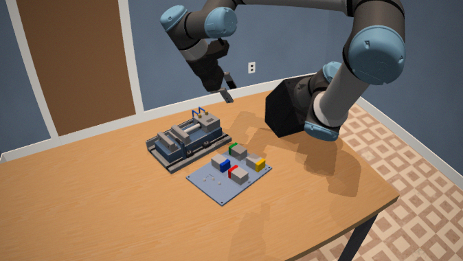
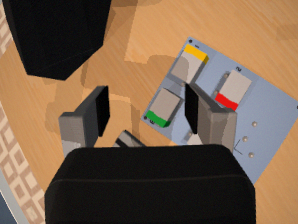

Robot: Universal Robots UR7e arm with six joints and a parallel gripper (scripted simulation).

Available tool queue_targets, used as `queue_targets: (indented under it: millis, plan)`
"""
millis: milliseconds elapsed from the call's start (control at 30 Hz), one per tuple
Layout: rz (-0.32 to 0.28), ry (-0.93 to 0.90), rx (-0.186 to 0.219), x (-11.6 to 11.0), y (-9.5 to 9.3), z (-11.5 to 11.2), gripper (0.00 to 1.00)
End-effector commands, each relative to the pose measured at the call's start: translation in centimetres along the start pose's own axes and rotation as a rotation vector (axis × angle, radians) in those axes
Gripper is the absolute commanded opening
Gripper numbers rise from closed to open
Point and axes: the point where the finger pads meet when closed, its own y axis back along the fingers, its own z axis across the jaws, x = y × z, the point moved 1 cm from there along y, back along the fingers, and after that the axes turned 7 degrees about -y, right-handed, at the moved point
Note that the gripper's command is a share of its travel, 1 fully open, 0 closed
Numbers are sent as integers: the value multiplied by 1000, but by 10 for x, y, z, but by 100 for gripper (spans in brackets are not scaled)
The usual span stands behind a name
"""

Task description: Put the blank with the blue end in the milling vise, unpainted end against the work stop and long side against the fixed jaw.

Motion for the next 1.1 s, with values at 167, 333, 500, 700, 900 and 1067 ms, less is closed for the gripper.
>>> queue_targets:
  millis: [167,333,500,700,900,1067]
  plan:
    - [-7,-9,-8,1,-1,-2,100]
    - [-50,-178,-157,22,-26,-20,100]
    - [-50,-178,-157,22,-26,-20,100]
    - [-50,-178,-157,22,-26,-20,100]
    - [-93,-347,-306,21,-25,-20,100]
    - [-93,-347,-306,21,-25,-20,100]
